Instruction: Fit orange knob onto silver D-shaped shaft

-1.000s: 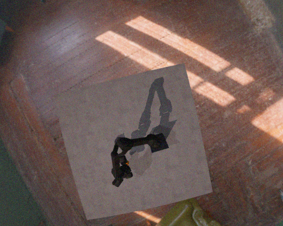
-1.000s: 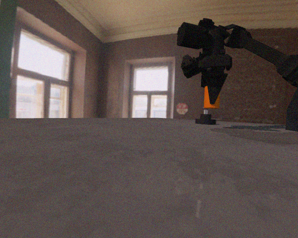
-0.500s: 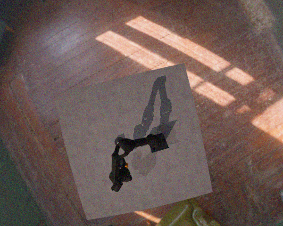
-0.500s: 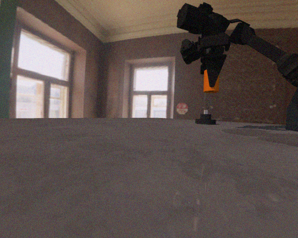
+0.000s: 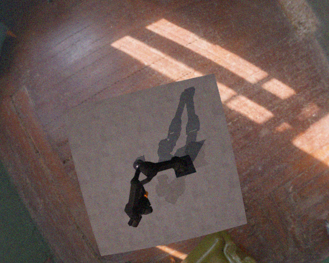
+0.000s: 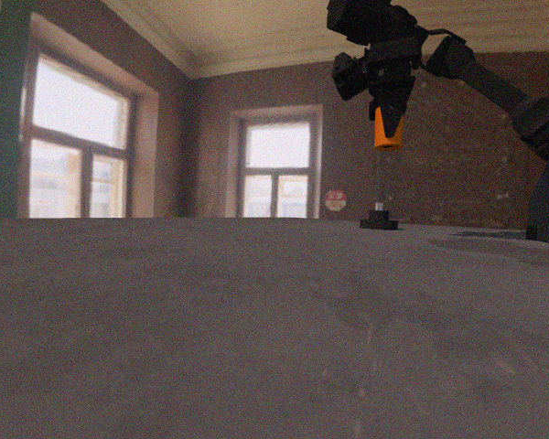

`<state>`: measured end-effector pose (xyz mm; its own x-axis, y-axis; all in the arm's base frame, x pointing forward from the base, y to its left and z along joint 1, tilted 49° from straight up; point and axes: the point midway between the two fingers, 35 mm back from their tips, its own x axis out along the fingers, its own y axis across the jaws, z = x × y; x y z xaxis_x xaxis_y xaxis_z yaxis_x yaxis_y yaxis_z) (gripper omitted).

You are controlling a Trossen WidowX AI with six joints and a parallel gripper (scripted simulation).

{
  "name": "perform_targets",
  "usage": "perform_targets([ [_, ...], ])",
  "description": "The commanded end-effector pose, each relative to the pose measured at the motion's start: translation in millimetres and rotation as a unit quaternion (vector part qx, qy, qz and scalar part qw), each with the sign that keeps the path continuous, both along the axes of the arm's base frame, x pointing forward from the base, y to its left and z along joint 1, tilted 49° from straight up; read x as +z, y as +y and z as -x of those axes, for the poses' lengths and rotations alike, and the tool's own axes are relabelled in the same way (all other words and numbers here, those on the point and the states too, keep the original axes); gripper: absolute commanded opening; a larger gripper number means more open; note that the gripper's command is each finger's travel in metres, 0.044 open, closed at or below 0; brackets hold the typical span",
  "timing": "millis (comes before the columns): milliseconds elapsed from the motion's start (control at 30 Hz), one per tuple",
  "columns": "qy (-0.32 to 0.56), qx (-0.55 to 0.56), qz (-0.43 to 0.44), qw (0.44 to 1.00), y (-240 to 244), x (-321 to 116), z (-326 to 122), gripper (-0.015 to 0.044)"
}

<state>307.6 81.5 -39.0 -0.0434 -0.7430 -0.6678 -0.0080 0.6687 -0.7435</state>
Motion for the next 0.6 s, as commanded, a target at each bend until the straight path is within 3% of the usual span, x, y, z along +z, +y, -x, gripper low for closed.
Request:
perform_targets([
  [0, 0.001, -0.001, -0.004, 1.0, -6.8, 7.2, -3.2, 0.0],
  [567, 0.001, 0.002, -0.012, 1.0, -50.9, 36.4, -15.1, 0.0],
])
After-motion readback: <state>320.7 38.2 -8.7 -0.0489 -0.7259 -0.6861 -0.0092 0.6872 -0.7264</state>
